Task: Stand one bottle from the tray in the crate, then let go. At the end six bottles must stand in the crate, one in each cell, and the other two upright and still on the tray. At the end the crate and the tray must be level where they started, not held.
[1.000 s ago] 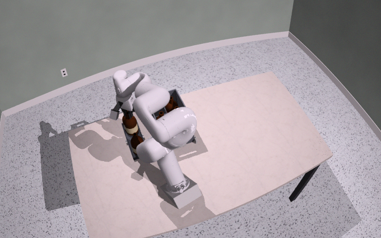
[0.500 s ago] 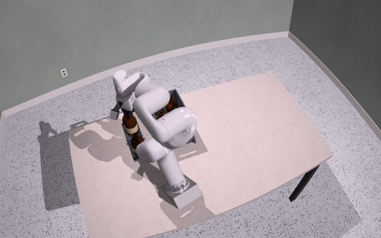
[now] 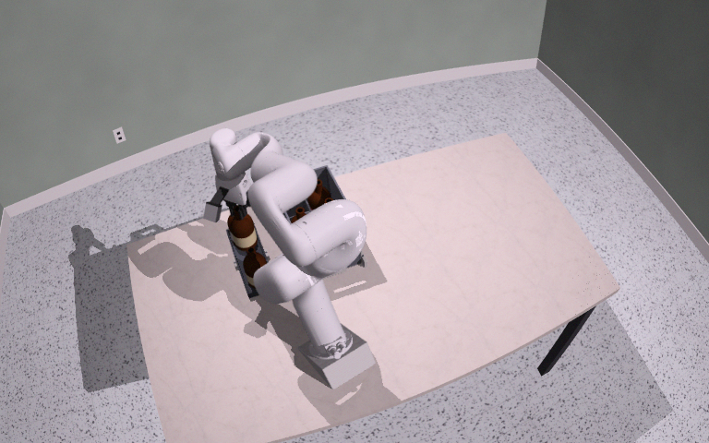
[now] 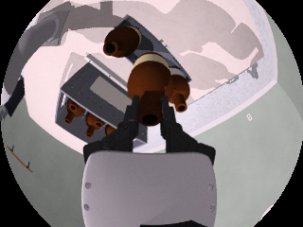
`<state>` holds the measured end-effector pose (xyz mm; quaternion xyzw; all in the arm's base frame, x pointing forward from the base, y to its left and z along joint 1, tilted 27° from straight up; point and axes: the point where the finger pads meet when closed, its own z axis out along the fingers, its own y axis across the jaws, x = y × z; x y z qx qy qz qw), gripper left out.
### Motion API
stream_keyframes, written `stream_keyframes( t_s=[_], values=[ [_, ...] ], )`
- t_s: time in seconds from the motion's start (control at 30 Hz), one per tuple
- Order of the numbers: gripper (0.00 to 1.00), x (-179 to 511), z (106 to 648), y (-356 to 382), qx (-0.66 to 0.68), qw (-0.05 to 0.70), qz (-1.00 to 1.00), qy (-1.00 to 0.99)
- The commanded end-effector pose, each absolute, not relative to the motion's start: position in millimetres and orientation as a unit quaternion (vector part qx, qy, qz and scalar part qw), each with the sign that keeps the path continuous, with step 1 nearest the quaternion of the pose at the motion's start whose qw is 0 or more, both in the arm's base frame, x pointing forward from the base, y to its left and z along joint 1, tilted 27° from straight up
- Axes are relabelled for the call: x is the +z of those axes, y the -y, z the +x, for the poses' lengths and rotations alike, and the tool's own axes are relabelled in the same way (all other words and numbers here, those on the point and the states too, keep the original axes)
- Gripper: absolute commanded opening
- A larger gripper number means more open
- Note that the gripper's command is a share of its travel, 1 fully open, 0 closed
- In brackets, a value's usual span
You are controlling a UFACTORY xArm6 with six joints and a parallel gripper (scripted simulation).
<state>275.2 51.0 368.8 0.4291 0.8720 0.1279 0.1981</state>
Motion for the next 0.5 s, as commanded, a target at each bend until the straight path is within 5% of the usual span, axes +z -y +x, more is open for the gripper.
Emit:
stream_keyframes(
  t_s=[0.0, 0.47],
  values=[
    [0.00, 373, 274, -51, 0.129, 0.200, 0.429, -0.872],
    [0.00, 387, 267, -50, 0.129, 0.200, 0.429, -0.872]
  ],
)
